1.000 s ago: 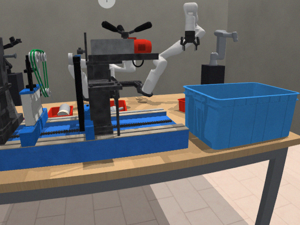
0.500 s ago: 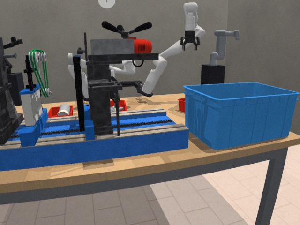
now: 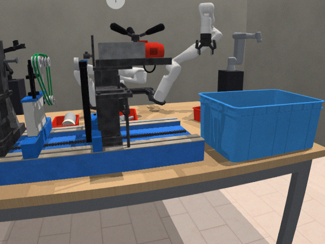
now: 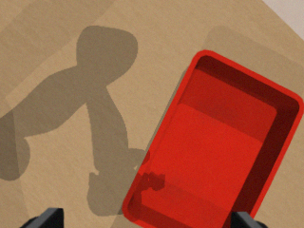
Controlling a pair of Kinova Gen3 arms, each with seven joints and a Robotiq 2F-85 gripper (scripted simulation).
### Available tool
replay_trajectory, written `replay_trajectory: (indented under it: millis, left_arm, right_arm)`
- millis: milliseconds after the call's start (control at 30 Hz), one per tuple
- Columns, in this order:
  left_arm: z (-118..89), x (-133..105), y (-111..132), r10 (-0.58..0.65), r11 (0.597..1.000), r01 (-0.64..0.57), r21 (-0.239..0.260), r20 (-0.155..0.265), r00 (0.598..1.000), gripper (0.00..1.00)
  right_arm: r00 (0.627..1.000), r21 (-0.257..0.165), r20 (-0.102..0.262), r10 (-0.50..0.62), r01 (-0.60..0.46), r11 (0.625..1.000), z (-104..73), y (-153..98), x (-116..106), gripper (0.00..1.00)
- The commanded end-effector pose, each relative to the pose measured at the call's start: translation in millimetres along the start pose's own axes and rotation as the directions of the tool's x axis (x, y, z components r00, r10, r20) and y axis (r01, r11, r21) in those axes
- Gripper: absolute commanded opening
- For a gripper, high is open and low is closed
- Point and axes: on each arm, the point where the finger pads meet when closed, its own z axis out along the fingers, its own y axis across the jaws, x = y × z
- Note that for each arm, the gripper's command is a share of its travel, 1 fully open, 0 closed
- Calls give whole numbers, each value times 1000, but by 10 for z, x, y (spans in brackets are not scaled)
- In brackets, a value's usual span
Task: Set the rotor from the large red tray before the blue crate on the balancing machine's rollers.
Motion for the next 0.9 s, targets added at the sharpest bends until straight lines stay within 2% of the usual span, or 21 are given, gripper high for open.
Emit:
replay_trajectory:
  millis: [0,467,867]
  left_arm:
    - [-3,-2,0,0,1000,0,-1,0,1000,1000]
    - [-3,-2,0,0,1000,0,-1,0,1000,1000]
    - [-3,-2,0,0,1000,0,-1,0,1000,1000]
  right_arm:
    - [1000,2,0,0,0,1000,57,-5,-1,946]
    - [1000,1,0,0,0,1000,213,-5,-1,946]
    - [1000,1,0,0,0,1000,240,-5,-1,946]
